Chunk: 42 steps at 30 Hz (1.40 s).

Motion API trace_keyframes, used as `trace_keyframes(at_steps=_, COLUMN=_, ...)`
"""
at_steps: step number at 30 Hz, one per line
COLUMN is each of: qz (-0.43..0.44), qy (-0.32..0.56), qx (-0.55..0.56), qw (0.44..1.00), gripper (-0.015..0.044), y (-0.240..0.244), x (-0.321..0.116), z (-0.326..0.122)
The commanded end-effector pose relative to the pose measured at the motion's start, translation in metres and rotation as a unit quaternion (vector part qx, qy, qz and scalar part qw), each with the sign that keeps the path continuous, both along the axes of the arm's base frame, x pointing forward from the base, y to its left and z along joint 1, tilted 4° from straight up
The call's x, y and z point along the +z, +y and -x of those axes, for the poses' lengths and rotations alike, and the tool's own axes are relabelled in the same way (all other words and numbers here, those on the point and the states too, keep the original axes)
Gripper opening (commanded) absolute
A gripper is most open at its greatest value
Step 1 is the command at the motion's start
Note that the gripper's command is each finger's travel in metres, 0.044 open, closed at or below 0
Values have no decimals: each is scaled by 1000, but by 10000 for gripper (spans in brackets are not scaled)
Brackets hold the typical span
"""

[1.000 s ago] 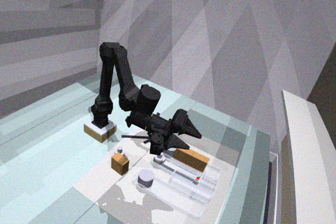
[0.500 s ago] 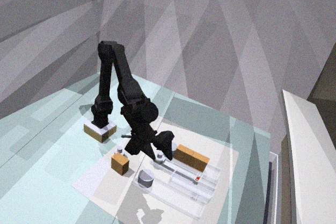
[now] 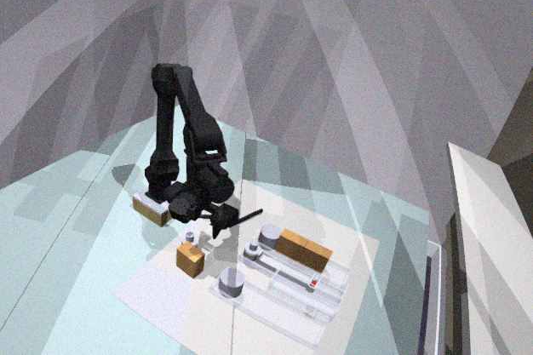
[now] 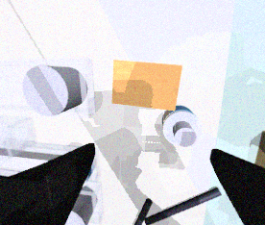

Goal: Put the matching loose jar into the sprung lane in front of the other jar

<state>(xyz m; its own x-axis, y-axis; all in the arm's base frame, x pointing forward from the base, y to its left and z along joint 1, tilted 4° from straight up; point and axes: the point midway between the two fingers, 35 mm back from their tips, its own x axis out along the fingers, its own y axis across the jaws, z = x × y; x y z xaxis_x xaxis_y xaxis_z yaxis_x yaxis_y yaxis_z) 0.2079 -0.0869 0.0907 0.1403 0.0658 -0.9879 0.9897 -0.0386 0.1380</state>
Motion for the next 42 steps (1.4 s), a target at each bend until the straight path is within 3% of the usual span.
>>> trace_keyframes(at_steps=1, qz=5, qy=53, qx=28, qw=998, gripper=440, y=5, x=-1, z=27)
trace_keyframes(at_steps=42, qz=4, qy=53, qx=28, qw=998, gripper=440, y=12, x=-74, z=27)
